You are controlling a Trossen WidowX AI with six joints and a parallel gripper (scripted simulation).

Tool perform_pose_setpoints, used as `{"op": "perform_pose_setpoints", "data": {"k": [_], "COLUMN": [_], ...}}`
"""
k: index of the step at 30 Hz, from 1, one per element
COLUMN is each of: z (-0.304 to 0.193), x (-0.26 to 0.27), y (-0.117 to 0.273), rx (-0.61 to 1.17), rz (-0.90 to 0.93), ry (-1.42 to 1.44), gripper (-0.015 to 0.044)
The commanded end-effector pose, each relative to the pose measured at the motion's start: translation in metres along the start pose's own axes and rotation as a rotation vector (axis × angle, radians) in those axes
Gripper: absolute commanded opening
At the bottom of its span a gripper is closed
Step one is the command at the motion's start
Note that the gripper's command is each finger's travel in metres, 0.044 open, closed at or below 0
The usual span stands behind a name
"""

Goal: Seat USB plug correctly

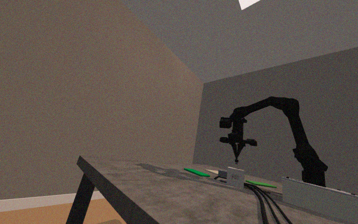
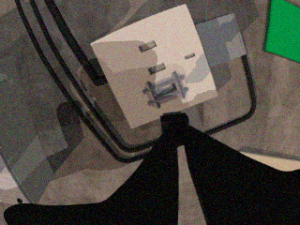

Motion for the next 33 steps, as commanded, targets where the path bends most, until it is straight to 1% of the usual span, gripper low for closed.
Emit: {"op": "perform_pose_setpoints", "data": {"k": [1, 8, 33], "z": [0.0, 0.0, 0.0002], "x": [0.0, 0.0, 0.0], "y": [-0.0003, -0.0003, -0.0015], "rx": [0.0, 0.0, -0.009], "rz": [0.001, 0.001, 0.001], "ry": [0.111, 0.255, 0.25], "gripper": [0.0, 0.0, 0.0]}}
Point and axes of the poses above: the point midway between the two fingers, 35 mm back from their tips, its own y axis back along the fingers, its own x axis across the jaws, z = x × y, the point moved 6 cm from there along y, back along the fingers, and after that the axes turned 2 degrees about -y, right-handed, at the moved point
